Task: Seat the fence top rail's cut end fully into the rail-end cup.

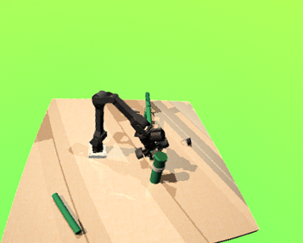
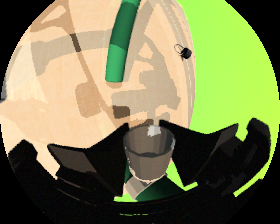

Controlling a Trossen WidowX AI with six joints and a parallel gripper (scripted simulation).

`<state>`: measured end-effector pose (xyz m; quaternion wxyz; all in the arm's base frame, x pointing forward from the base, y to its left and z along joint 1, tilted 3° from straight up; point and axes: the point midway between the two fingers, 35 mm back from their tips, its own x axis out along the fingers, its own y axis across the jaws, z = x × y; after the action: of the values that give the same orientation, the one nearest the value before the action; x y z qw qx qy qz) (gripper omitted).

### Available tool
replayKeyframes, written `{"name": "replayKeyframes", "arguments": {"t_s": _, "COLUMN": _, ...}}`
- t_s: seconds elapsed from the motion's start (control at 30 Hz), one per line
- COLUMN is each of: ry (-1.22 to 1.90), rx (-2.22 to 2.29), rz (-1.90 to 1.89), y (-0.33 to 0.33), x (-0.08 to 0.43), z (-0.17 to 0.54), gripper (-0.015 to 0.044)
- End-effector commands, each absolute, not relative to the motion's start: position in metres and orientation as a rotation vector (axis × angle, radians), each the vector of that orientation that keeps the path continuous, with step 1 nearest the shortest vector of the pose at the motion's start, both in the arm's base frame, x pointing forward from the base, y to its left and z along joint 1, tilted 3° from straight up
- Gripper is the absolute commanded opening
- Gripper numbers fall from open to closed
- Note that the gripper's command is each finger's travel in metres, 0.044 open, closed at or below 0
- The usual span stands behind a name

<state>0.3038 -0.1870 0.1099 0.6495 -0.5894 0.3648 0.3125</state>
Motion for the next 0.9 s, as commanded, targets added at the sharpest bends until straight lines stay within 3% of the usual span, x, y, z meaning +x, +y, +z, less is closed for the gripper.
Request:
{"name": "replayKeyframes", "arguments": {"t_s": 0.0, "ry": 0.856, "rx": -1.317, "rz": 0.685, "y": -0.1881, "x": 0.3059, "z": 0.1092, "gripper": 0.0}}
{"name": "replayKeyframes", "arguments": {"t_s": 0.87, "ry": 0.879, "rx": -1.294, "rz": 0.65, "y": -0.1881, "x": 0.3109, "z": 0.1101, "gripper": 0.0}}
